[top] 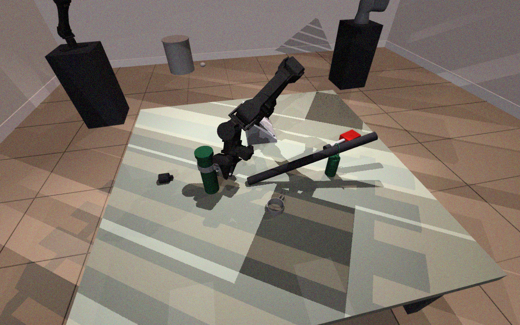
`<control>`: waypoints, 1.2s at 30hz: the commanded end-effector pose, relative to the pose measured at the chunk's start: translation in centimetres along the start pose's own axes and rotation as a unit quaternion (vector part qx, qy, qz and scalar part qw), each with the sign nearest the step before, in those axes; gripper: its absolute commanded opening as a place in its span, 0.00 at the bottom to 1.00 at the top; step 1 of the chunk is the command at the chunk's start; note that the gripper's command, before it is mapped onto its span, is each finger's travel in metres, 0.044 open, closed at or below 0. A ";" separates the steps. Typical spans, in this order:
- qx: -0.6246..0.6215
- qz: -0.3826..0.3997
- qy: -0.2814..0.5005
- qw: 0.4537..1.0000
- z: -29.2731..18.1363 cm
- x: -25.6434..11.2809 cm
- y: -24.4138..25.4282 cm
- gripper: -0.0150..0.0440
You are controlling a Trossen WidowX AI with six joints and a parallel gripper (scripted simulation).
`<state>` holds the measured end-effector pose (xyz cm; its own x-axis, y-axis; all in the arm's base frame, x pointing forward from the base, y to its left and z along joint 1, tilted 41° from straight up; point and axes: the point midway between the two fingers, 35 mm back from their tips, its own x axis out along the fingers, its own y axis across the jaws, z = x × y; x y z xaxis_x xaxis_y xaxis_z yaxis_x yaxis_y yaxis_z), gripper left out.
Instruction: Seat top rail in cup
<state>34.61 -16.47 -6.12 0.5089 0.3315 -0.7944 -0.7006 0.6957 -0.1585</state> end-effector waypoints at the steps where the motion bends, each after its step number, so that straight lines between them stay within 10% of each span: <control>1: -0.017 0.000 -0.010 1.000 0.0 -0.1 0.4 0.25; 36: -0.141 0.000 -0.081 0.987 -0.6 -1.4 2.6 0.25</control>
<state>32.09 -15.58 -5.72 0.5615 0.4321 -0.7057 -0.7945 0.5200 -0.3138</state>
